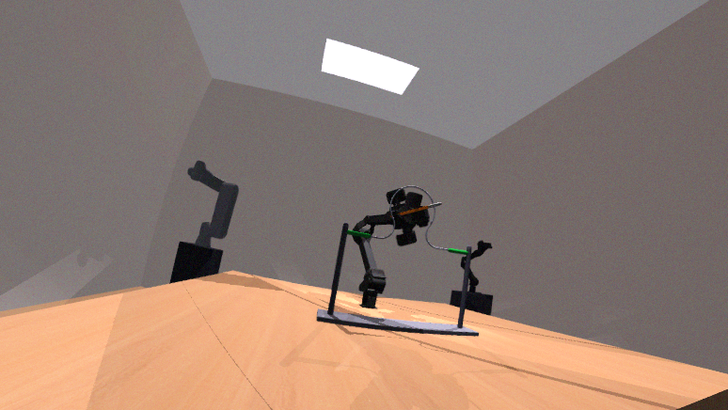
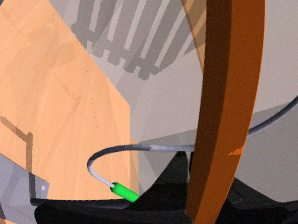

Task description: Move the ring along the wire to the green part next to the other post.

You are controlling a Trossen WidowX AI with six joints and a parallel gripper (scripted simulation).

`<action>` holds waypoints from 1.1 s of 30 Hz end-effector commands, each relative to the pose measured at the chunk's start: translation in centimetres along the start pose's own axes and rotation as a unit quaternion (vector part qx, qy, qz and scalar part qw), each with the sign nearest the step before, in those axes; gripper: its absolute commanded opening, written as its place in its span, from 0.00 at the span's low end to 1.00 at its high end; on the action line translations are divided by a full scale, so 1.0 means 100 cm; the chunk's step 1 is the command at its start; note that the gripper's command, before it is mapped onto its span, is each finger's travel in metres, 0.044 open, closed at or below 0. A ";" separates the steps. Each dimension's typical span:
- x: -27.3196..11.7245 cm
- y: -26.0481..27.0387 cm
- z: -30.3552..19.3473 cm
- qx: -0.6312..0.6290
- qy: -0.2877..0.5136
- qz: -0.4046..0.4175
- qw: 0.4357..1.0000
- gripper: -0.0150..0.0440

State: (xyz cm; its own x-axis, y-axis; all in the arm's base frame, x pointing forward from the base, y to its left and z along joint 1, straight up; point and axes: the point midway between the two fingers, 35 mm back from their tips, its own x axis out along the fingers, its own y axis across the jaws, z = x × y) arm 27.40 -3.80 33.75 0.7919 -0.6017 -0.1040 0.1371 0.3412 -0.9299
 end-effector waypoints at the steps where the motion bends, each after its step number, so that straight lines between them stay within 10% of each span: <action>1: -0.001 -0.005 -0.002 -0.025 -0.002 -0.020 0.999 0.00; 33: -0.002 -0.022 0.002 -0.212 -0.025 -0.138 0.967 0.00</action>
State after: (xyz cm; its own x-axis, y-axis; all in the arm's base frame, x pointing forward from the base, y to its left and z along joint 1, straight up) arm 27.14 -4.27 35.70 0.7866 -0.5997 0.1473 0.1032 -0.1075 -0.9888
